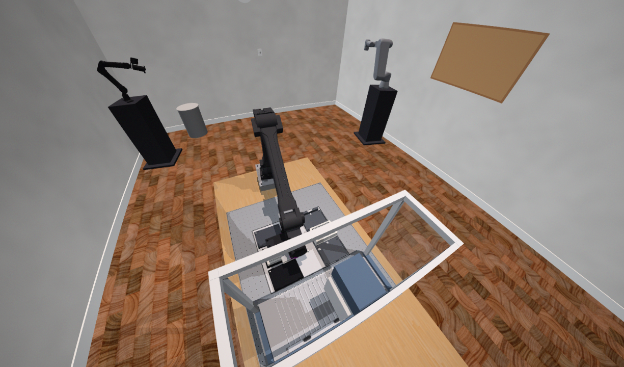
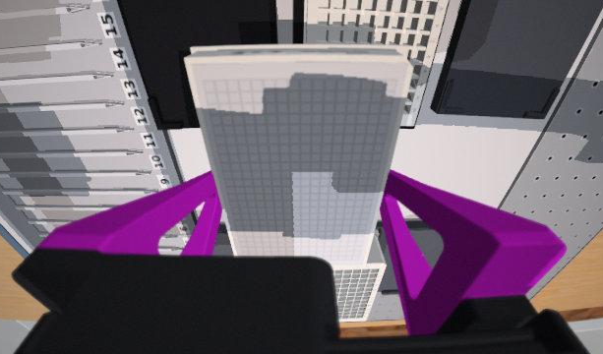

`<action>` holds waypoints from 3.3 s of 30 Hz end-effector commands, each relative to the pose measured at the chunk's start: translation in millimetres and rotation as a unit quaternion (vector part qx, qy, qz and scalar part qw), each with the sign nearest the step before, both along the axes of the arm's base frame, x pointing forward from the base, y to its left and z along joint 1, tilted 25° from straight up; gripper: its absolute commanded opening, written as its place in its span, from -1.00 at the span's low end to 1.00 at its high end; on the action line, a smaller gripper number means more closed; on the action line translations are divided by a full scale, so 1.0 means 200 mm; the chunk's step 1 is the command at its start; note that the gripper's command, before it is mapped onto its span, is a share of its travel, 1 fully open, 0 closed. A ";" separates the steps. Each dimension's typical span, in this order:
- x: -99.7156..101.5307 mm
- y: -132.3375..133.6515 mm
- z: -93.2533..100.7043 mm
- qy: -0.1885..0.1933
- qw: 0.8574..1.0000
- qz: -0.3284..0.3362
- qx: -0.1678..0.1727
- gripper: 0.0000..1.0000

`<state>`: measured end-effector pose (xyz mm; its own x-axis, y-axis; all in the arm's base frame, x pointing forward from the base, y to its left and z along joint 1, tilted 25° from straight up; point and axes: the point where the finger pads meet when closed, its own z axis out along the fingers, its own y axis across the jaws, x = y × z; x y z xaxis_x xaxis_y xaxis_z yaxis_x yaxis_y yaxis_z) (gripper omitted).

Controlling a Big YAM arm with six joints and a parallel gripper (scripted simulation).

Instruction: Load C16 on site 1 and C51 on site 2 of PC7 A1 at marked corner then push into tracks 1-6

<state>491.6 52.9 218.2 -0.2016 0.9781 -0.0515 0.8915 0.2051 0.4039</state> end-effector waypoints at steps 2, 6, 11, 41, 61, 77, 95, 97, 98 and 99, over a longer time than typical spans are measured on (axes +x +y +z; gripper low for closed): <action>-0.04 0.09 0.11 -0.034 0.999 -0.002 0.008 -1.00; -0.01 0.12 0.19 -0.053 0.999 -0.002 0.012 -1.00; -0.14 0.18 0.06 -0.033 0.999 -0.002 0.010 -1.00; -0.49 0.51 -0.09 -0.035 0.999 -0.001 0.016 -1.00; -0.77 0.73 -0.24 -0.024 1.000 -0.001 0.015 -1.00; -0.81 0.82 -0.25 -0.023 1.000 -0.001 0.015 -1.00; -0.80 0.81 -0.25 -0.023 1.000 -0.001 0.015 -1.00; -0.75 0.82 -0.25 -0.027 0.999 -0.011 0.021 -1.00; -0.77 0.80 -0.31 -0.019 1.000 -0.007 0.013 -1.00; -0.79 0.77 -0.37 -0.011 1.000 -0.004 0.005 -1.00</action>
